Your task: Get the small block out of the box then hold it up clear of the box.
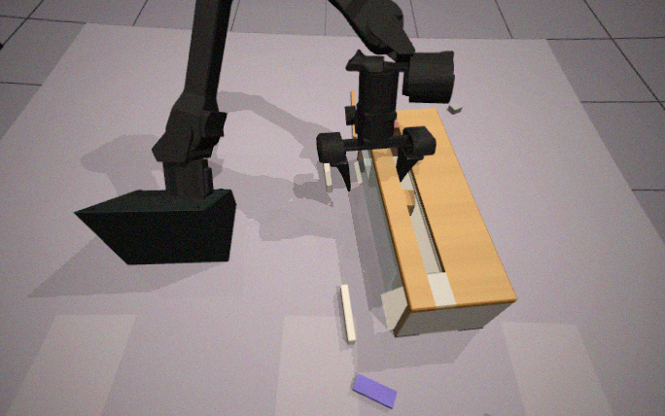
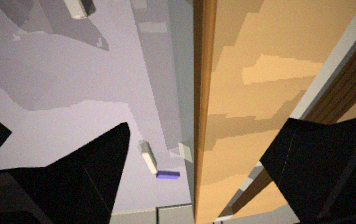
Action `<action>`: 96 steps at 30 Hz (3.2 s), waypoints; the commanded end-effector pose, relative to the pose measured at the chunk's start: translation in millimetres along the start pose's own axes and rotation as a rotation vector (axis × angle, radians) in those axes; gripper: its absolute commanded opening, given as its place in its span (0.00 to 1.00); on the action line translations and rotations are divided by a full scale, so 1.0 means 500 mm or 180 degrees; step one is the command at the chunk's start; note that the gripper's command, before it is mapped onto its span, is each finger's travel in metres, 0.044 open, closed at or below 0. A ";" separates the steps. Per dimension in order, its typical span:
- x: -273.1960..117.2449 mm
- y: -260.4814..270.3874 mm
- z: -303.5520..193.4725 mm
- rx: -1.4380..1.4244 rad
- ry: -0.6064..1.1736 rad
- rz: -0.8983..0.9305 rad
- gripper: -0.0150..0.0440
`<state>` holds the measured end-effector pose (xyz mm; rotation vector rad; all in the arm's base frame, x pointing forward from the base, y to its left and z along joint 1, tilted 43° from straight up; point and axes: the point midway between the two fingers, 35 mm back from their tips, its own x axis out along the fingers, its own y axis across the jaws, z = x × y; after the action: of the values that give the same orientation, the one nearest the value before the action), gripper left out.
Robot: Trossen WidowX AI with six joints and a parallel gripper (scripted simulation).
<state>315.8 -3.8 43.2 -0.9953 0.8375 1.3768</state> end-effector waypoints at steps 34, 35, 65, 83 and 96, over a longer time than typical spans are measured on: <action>0.062 0.000 -0.174 -0.0004 0.0016 -0.0001 0.93; 0.064 0.000 -0.179 -0.0004 0.0016 -0.0001 0.93; 0.112 0.001 -0.320 -0.0006 0.0031 -0.0005 0.93; 0.000 0.005 -0.358 0.0048 0.0044 -0.0020 0.93; -0.034 0.011 -0.409 0.0865 0.0246 -0.0166 0.74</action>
<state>326.5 -196.7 -18.3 -0.9329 0.9762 1.2122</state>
